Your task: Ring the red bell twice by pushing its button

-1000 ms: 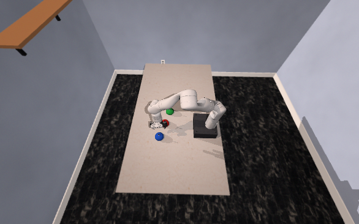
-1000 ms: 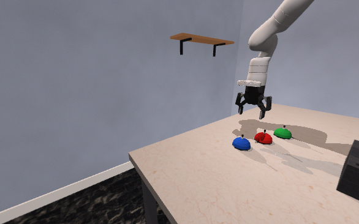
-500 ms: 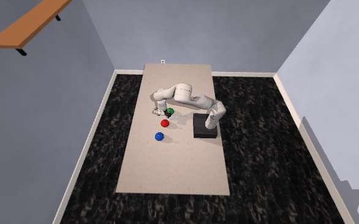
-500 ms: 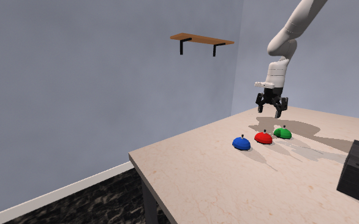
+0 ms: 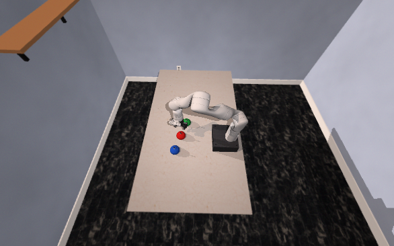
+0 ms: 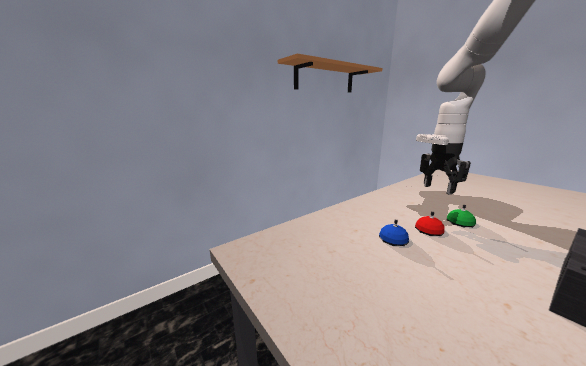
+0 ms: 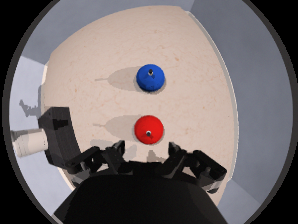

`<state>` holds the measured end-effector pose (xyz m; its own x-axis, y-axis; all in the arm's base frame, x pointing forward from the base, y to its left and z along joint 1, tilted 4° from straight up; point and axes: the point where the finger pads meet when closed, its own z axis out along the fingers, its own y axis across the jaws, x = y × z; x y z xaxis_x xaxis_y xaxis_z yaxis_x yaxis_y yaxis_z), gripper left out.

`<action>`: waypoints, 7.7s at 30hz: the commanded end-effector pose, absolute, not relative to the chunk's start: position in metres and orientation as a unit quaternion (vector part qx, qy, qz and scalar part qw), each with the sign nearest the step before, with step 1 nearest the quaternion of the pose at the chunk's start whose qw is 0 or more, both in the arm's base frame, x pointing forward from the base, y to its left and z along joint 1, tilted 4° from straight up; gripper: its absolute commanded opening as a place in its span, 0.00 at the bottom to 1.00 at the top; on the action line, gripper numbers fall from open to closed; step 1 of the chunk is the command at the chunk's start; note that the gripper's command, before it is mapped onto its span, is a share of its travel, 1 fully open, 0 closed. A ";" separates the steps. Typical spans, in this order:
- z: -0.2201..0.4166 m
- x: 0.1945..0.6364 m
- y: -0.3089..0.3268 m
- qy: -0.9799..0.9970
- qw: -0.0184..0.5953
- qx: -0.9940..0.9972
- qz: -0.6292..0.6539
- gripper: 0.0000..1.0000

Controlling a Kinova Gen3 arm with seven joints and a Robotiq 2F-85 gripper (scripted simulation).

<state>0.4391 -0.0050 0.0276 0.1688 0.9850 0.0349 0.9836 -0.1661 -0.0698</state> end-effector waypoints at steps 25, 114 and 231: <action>0.028 0.440 -0.005 -0.645 0.038 -0.764 0.008 0.00; -0.029 0.438 -0.002 -0.644 0.038 -0.764 0.009 0.00; -0.047 0.437 -0.001 -0.644 0.038 -0.764 0.009 0.00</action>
<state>0.4377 -0.0003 -0.0458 0.1697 0.9848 0.0368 0.9836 -0.1670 -0.0679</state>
